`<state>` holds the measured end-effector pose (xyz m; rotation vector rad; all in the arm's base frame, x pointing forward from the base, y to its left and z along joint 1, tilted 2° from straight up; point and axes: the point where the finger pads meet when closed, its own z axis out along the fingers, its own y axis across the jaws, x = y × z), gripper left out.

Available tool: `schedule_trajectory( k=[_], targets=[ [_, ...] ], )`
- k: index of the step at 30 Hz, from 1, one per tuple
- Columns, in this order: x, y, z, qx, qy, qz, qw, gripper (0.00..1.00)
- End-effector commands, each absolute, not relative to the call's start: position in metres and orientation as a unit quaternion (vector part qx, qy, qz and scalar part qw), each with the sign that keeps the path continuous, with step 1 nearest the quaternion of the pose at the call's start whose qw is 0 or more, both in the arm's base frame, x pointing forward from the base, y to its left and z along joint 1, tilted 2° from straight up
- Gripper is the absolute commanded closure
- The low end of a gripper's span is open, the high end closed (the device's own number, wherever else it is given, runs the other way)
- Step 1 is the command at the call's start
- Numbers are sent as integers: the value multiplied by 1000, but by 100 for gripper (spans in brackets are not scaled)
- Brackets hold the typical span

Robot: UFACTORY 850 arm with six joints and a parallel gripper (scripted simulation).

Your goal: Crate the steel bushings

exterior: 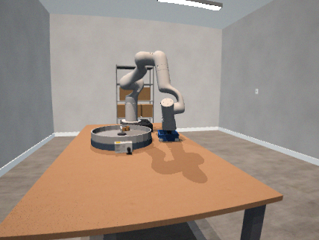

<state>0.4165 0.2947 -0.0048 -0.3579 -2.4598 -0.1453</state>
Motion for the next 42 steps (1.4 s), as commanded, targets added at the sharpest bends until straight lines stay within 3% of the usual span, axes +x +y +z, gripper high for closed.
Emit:
schedule_trajectory(
  k=[1, 42],
  targets=[
    [417, 295, -4, -136, -936, -56, 319, 89],
    [417, 295, 0, -136, -936, -56, 319, 89]
  ],
)
